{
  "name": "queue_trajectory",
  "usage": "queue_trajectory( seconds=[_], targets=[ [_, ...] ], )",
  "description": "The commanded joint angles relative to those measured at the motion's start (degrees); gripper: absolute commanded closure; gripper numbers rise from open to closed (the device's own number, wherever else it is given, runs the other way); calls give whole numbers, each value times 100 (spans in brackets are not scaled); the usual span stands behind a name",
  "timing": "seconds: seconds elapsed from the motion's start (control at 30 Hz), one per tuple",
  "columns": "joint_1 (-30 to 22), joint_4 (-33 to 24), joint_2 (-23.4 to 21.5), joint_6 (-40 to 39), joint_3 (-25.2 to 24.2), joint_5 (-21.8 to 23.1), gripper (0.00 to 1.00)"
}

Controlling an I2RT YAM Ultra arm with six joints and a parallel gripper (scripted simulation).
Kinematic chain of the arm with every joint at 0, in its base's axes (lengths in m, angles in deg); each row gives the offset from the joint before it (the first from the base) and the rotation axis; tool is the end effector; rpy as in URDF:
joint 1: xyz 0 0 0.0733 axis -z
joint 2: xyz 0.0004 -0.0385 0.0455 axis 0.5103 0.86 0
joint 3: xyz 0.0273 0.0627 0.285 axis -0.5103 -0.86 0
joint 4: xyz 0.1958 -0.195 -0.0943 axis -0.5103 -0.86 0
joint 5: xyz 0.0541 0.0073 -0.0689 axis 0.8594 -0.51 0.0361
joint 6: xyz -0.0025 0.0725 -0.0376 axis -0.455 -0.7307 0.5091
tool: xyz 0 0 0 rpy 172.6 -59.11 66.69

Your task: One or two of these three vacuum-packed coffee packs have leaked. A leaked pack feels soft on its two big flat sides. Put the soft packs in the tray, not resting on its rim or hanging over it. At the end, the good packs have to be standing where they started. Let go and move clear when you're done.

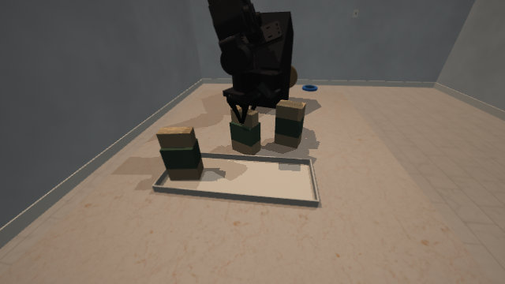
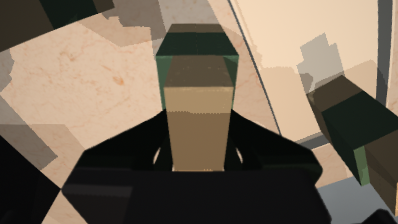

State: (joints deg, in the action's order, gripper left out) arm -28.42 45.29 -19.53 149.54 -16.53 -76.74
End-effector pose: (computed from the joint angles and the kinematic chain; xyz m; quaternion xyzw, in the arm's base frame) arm 0.2944 -0.0318 0.2161 -0.3866 0.8093 -0.3382 0.2849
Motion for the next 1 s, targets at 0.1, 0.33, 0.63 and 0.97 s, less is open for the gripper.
queue_trajectory(
  seconds=[0.1,0.33,0.63,0.97],
  targets=[
    [-114,-284,-319,-68,-131,-49,74],
    [-249,-701,-694,-159,139,-147,74],
    [-500,-1399,-1228,-329,254,-334,74],
    [-548,-1522,-1292,-370,287,-374,74]
  ],
)
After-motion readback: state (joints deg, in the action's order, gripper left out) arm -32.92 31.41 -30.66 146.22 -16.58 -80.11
